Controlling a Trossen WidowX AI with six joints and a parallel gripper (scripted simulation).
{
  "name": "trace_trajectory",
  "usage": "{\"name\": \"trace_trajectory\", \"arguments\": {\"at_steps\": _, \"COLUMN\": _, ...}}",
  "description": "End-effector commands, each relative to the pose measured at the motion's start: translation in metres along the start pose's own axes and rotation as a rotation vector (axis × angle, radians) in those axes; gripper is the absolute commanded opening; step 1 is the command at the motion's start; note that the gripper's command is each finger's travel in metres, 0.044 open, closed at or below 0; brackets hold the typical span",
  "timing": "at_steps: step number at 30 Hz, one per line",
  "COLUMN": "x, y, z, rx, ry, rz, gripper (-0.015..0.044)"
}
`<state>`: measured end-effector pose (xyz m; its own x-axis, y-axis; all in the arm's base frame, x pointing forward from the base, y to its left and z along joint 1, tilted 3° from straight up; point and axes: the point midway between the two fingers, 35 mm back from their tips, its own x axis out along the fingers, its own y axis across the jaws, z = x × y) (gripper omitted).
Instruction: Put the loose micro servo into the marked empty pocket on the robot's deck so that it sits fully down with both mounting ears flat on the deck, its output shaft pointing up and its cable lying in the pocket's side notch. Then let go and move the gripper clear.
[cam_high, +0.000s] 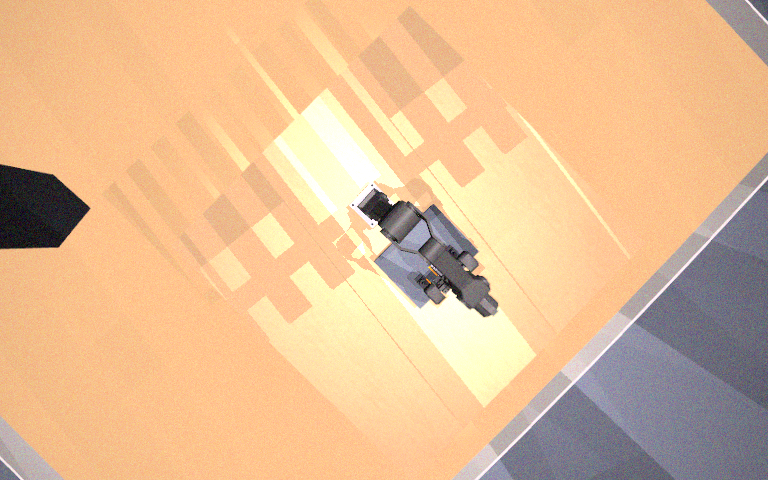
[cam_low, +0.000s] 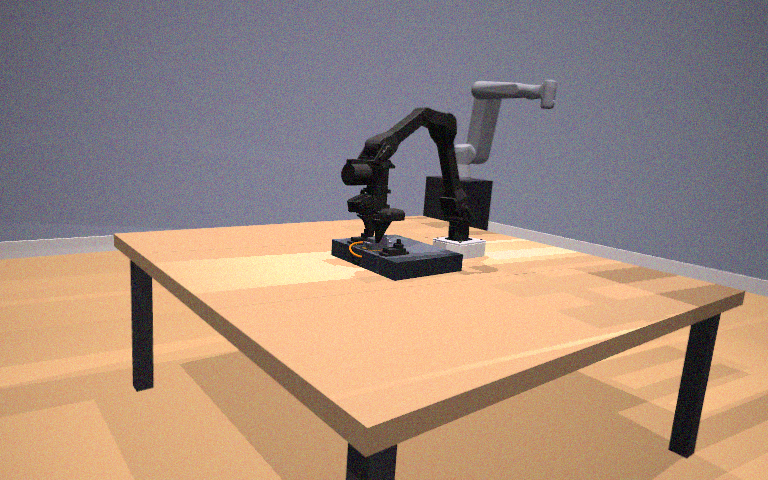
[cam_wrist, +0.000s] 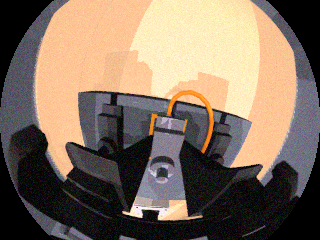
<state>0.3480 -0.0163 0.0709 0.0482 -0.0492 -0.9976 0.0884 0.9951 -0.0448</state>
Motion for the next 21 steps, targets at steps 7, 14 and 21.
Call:
{"name": "trace_trajectory", "arguments": {"at_steps": 7, "x": 0.009, "y": 0.0, "z": 0.0, "rx": -0.001, "ry": 0.0, "rz": 0.001, "gripper": 0.0}}
{"name": "trace_trajectory", "arguments": {"at_steps": 14, "x": 0.015, "y": 0.0, "z": 0.0, "rx": -0.001, "ry": 0.0, "rz": 0.001, "gripper": 0.0}}
{"name": "trace_trajectory", "arguments": {"at_steps": 21, "x": 0.013, "y": 0.0, "z": 0.0, "rx": -0.001, "ry": 0.0, "rz": 0.001, "gripper": 0.0157}}
